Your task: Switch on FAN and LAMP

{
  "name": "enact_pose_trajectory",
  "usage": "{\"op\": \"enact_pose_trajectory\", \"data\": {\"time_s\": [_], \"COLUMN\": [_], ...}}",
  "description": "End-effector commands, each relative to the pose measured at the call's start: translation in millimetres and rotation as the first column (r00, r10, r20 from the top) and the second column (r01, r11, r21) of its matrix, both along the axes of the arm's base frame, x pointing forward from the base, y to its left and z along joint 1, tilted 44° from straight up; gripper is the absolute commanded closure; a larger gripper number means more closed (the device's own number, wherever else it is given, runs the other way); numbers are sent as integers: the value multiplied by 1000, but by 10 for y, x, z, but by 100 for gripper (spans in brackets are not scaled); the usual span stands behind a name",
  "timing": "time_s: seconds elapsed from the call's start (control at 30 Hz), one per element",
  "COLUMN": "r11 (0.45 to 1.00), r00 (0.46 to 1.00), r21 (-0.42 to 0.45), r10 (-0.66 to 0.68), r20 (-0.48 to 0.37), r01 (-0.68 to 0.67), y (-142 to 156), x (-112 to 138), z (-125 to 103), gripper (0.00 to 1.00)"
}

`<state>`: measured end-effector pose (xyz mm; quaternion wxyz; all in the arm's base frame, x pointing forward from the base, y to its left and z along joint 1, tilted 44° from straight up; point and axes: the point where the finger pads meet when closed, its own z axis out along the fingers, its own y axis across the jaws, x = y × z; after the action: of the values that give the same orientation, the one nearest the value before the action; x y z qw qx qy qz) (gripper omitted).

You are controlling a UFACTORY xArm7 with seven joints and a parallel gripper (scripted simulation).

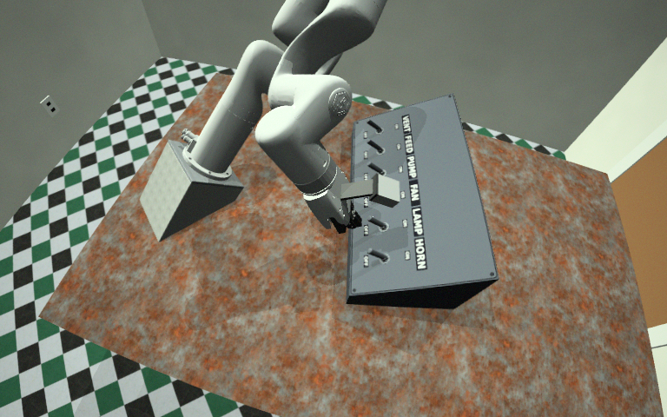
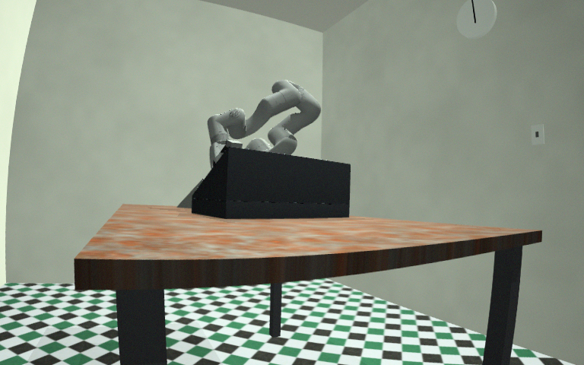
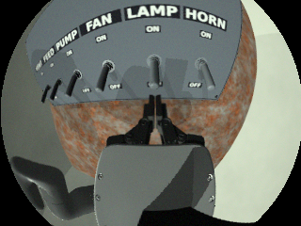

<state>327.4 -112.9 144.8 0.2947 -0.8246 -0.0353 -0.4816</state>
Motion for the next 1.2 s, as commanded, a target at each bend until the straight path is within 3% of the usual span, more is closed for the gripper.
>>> {"op": "enact_pose_trajectory", "data": {"time_s": [0.0,1.17], "r11": [1000,1000], "r00": [1000,1000], "r21": [-2,-2], "r10": [-2,-2], "r20": [1,1], "r01": [2,2], "y": [-15,-49], "x": [2,83], "z": [6,130], "gripper": [100,100]}}
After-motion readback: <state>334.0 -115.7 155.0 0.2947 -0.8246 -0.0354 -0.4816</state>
